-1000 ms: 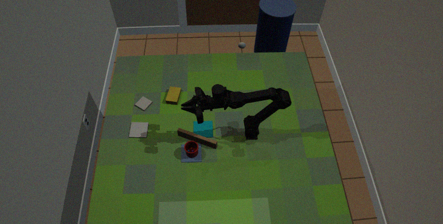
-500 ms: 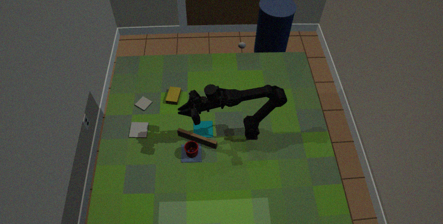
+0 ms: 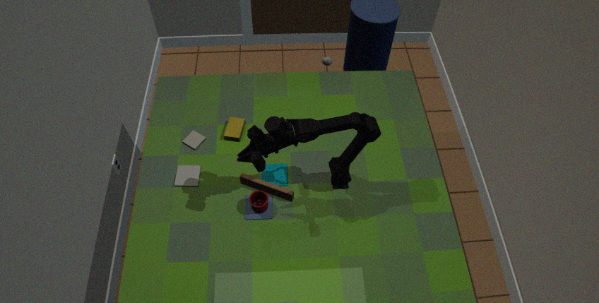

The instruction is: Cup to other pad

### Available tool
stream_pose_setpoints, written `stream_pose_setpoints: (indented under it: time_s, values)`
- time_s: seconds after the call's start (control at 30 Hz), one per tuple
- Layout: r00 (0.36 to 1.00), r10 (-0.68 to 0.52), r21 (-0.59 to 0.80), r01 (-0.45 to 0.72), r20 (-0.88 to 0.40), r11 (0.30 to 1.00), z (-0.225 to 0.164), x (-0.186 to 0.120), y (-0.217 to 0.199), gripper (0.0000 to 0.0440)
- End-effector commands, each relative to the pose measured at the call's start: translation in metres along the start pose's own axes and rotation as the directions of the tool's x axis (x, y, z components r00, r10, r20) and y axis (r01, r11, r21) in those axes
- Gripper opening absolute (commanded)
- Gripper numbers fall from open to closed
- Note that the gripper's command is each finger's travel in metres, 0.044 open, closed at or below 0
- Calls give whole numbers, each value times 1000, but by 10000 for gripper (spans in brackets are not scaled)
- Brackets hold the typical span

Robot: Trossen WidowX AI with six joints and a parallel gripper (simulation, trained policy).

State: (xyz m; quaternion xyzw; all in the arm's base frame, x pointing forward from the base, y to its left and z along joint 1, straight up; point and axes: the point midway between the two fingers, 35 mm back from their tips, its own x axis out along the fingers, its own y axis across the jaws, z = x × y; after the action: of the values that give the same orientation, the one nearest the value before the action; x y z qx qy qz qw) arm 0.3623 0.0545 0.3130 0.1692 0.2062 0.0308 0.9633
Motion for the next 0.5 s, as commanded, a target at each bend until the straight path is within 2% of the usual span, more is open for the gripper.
stream_pose_setpoints:
  time_s: [0.0,0.47]
  values:
    - [999,-9,40,11,-39,999,-1,4,3,101]
    - [975,-40,185,82,-220,979,-16,17,17,105]
